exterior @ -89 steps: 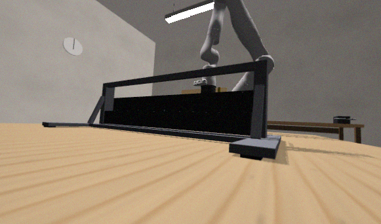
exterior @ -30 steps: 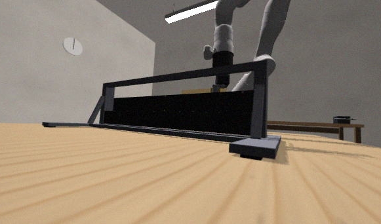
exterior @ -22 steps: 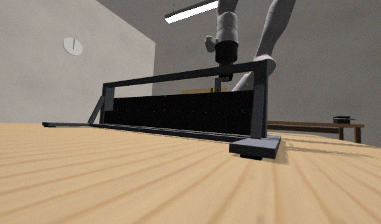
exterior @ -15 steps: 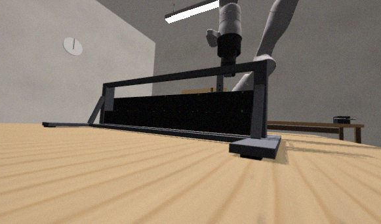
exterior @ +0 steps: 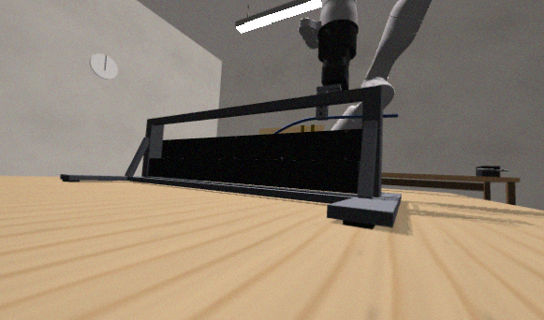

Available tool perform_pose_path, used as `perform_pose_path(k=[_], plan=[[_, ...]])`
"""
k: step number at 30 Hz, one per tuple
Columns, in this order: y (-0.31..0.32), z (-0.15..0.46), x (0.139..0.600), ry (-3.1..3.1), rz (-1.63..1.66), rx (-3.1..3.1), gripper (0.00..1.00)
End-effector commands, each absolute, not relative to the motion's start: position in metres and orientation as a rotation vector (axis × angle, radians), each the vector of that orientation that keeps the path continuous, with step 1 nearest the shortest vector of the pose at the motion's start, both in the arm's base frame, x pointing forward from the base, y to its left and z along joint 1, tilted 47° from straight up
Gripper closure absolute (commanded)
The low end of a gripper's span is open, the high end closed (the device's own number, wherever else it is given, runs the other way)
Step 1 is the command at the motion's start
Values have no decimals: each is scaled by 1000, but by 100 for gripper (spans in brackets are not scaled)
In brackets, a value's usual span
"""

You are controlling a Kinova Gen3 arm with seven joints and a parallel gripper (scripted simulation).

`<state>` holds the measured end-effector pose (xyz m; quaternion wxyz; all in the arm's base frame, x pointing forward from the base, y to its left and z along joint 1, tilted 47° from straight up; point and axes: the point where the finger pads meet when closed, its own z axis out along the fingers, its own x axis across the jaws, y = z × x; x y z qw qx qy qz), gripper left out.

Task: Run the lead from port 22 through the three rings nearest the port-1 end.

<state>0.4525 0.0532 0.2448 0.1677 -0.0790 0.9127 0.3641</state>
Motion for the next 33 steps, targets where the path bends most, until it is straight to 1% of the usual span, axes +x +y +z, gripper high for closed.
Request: perform_pose_path(k=[1, 13, 33], plan=[[55, 253, 459, 2597, 1035, -212, 100], [59, 276, 475, 2626, 1064, -103, 100], [61, 284, 480, 2636, 1073, -65, 100]])
